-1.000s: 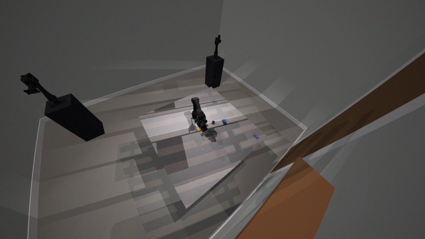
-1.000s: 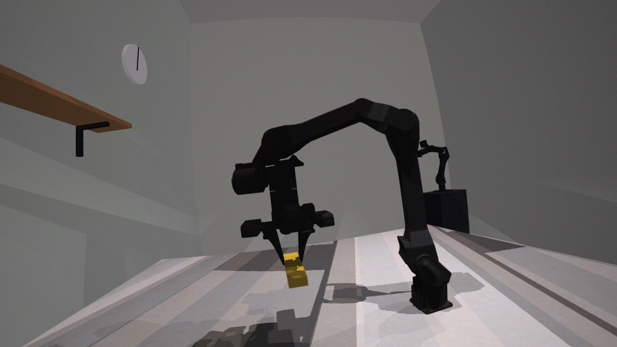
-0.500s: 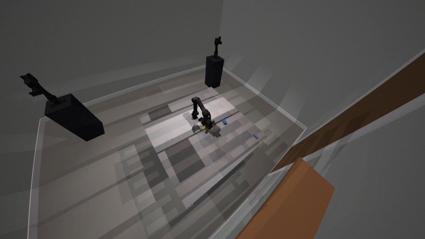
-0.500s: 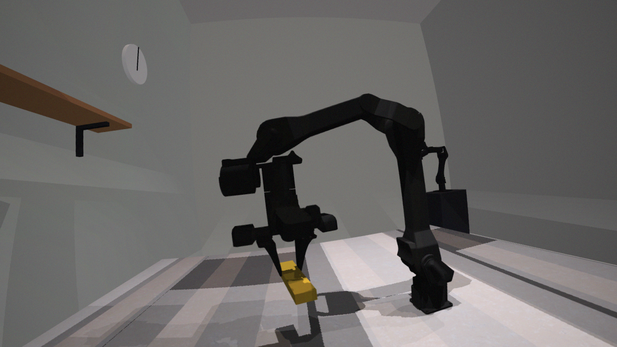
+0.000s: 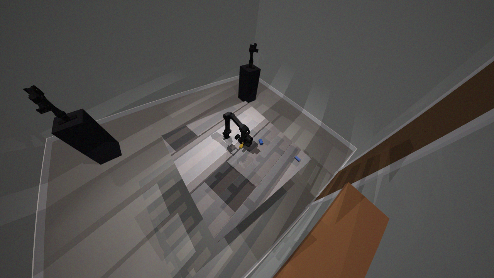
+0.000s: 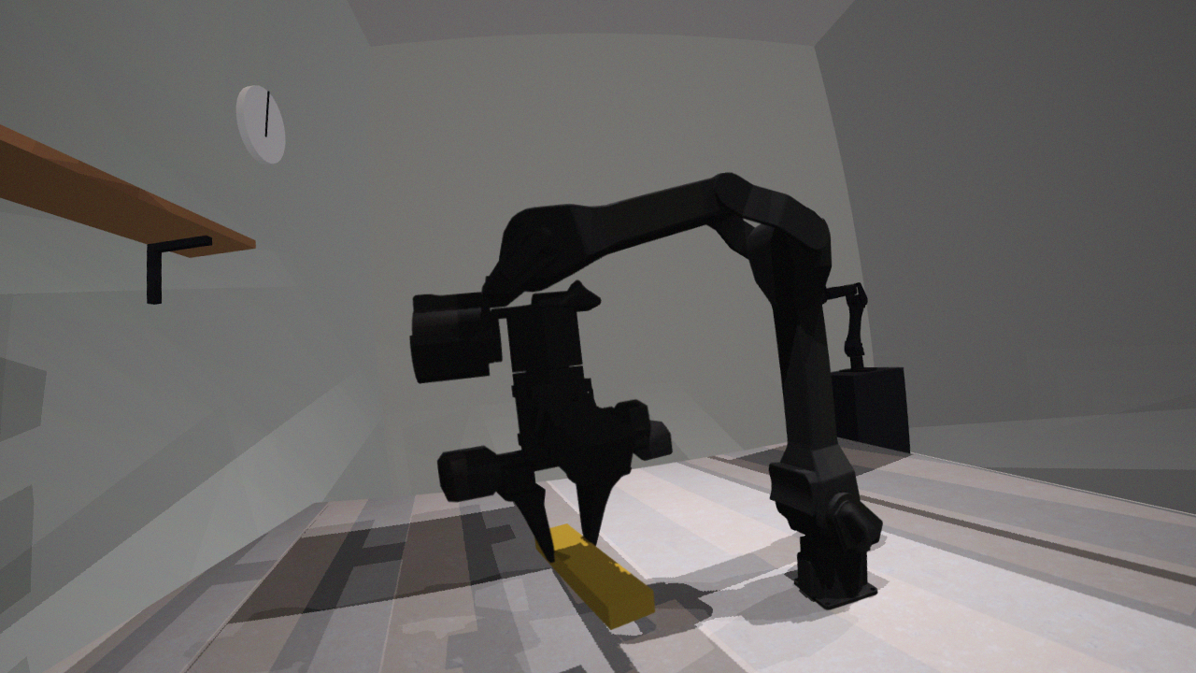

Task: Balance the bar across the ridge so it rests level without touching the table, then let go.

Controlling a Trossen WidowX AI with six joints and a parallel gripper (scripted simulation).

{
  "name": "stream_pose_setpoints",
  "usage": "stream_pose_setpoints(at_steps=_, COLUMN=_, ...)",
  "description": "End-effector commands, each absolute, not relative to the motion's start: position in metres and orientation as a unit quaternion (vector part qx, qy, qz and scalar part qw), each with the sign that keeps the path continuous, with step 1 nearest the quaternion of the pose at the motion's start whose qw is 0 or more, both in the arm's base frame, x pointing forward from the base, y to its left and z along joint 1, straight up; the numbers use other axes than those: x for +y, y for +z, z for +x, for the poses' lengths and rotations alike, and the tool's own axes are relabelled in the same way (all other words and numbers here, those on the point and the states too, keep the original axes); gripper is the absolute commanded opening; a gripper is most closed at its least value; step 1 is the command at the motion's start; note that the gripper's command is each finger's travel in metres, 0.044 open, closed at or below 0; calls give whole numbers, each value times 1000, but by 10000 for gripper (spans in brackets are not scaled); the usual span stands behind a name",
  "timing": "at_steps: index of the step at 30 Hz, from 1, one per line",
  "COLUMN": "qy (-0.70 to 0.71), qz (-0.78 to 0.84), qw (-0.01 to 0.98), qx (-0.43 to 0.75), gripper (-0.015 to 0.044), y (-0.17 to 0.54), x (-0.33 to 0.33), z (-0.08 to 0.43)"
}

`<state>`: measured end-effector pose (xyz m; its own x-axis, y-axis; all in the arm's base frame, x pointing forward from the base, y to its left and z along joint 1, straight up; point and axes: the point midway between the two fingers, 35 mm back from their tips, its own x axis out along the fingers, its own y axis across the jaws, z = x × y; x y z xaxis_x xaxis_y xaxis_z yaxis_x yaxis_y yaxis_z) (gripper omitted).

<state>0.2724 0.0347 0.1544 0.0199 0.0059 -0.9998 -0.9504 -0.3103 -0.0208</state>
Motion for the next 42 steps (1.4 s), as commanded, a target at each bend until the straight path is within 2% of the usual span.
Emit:
stream_pose_setpoints(at_steps=1, qy=573, qz=-586, qw=411, qx=398, gripper=0, y=157, x=50, z=268)
stream_pose_setpoints(at_steps=24, qy=615, qz=-626, qw=347, qx=331, gripper=0, y=157, x=134, z=243)
stream_pose_setpoints(at_steps=42, qy=616, qz=-626, qw=346, qx=330, gripper=0, y=134, x=138, z=244)
